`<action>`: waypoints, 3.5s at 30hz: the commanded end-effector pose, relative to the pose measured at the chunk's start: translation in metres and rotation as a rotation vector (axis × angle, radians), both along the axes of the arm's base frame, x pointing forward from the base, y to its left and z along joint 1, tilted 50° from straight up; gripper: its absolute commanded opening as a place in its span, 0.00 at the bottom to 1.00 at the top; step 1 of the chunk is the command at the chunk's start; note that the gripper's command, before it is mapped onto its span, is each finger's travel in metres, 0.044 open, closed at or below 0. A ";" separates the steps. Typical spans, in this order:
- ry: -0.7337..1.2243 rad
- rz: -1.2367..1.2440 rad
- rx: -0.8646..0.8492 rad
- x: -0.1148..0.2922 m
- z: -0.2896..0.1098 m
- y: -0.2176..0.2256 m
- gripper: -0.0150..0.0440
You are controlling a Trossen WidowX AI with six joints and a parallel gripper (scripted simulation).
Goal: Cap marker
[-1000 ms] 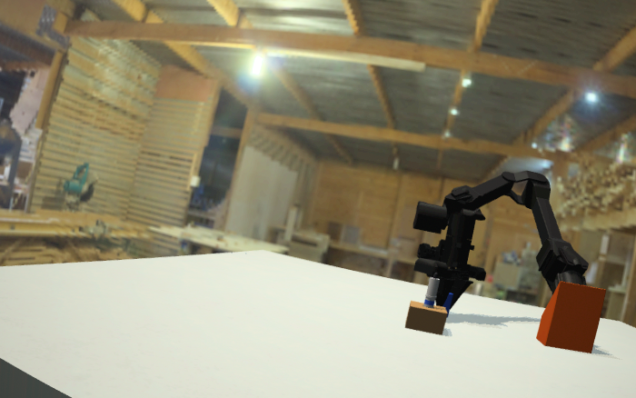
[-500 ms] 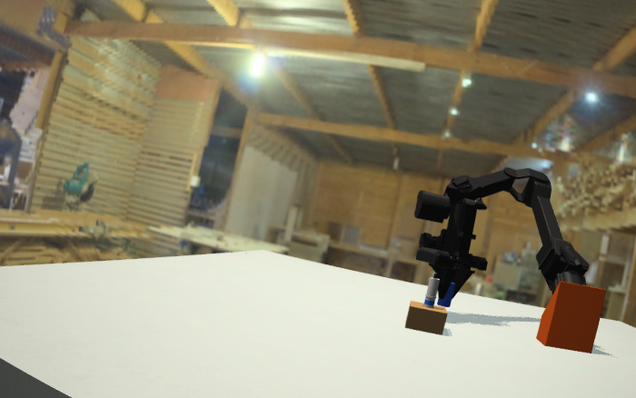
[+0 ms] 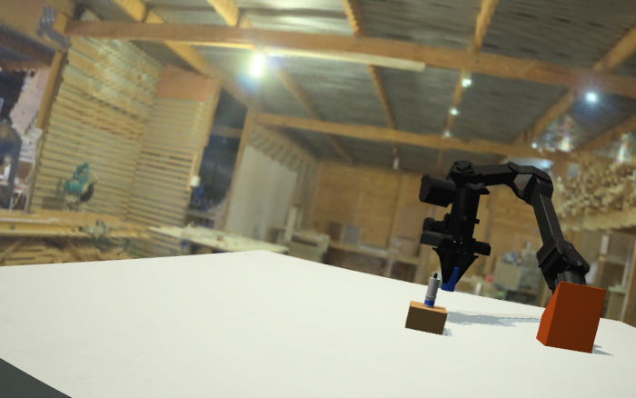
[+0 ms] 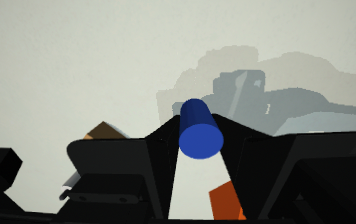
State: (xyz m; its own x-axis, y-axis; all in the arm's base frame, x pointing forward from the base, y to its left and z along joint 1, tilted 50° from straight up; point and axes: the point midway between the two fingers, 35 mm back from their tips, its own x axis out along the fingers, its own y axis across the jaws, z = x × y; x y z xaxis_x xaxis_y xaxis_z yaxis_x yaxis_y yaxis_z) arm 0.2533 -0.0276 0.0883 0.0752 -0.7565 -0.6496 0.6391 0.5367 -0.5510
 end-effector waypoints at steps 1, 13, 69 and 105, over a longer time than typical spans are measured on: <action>-0.004 -0.002 0.006 0.002 0.001 0.007 0.25; -0.004 0.003 0.020 0.017 -0.012 0.038 0.25; -0.007 -0.002 0.015 0.030 -0.091 0.158 0.25; -0.009 -0.002 0.013 0.035 -0.126 0.117 0.25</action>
